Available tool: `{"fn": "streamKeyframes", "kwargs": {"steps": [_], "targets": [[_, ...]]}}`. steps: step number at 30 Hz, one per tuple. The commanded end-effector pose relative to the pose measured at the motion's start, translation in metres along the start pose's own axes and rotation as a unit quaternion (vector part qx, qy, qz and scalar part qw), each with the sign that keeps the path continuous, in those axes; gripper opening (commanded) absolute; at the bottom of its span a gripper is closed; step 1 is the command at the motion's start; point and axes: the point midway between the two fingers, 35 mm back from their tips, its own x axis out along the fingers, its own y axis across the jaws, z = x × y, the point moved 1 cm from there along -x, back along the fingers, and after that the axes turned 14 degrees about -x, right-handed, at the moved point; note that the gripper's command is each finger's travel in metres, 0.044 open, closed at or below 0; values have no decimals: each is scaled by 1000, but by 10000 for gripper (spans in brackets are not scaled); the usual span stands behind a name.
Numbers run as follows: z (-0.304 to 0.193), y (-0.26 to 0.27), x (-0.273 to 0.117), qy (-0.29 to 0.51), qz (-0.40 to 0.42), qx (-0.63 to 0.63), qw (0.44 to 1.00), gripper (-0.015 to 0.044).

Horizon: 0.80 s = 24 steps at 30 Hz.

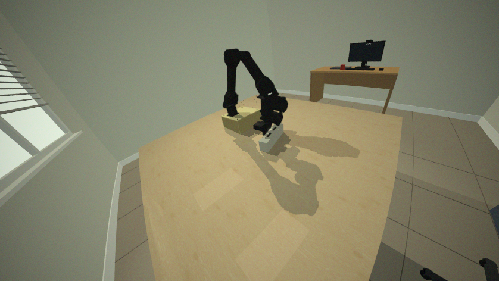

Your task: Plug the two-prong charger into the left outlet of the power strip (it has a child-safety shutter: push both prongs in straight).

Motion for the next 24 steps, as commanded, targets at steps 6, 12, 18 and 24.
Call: {"fn": "streamKeyframes", "kwargs": {"steps": [6, 12, 18, 24], "targets": [[7, -1, -3, -15, -3, -2, 1000, 0], [7, -1, -3, -15, -3, -2, 1000, 0], [7, -1, -4, -15, -3, -2, 1000, 0], [7, -1, -5, -15, -3, -2, 1000, 0]]}}
